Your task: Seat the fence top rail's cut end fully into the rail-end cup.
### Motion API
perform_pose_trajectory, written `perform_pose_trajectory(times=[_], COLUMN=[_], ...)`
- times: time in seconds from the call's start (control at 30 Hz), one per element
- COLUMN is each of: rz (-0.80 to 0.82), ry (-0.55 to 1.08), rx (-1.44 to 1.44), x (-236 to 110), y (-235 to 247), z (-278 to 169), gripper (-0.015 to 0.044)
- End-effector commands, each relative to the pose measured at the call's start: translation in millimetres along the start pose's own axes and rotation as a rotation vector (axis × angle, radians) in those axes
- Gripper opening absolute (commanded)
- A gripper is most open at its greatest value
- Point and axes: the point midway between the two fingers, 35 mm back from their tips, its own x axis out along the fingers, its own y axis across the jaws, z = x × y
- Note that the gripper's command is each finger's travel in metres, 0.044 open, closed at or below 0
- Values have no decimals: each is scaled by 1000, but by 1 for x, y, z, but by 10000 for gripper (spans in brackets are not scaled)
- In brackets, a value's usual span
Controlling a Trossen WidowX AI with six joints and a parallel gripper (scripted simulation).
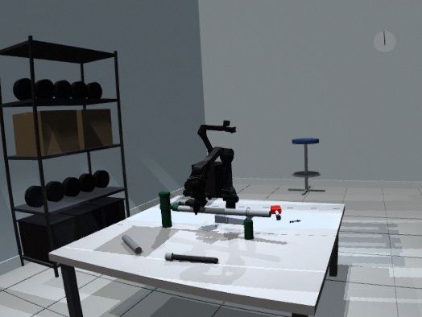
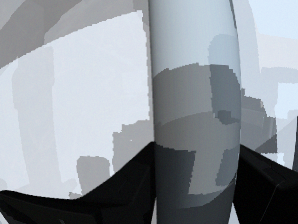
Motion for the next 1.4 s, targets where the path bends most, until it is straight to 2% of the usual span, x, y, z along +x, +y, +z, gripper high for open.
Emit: perform_pose_trajectory(times=[0.0, 1.37], rz=[3, 3], ry=[-10, -12], rx=[1, 1], x=[-2, -4], y=[0, 1], z=[3, 7], gripper=[0, 0])
